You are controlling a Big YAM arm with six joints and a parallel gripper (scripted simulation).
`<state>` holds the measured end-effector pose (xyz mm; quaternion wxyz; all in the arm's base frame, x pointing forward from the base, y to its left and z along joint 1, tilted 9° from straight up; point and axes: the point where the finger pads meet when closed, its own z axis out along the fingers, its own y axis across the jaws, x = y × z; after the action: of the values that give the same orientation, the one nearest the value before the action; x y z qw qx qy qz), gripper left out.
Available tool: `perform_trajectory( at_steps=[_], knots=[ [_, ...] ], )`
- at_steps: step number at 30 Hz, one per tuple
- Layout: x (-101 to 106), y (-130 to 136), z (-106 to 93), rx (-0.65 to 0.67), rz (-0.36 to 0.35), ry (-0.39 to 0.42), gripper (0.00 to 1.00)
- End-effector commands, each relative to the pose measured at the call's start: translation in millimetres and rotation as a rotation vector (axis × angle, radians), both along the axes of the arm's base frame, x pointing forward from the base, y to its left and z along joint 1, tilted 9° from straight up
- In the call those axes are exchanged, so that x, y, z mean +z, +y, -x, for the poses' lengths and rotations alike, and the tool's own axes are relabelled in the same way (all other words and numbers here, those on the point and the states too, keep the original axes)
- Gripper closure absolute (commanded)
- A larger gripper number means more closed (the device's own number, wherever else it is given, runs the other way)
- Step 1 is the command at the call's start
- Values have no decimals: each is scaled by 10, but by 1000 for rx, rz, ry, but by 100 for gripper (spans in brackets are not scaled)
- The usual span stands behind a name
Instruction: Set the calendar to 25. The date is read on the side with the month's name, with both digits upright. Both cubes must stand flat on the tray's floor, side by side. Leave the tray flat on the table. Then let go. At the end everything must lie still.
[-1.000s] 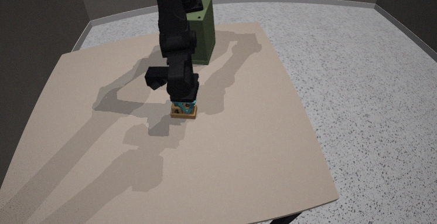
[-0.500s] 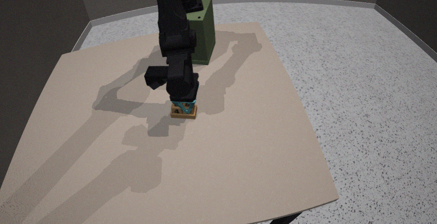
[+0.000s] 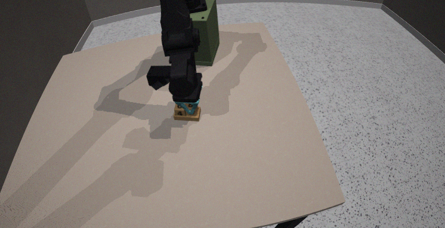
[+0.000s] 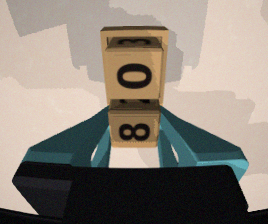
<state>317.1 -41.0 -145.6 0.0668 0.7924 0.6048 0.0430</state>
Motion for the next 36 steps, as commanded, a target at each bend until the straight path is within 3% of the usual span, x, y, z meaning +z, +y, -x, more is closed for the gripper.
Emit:
perform_trajectory(
  at_steps=[1,36],
  knots=[
    [82,-24,-21,-3,3,-10,72],
    [127,-14,-21,-3,3,-12,72]
  ],
)
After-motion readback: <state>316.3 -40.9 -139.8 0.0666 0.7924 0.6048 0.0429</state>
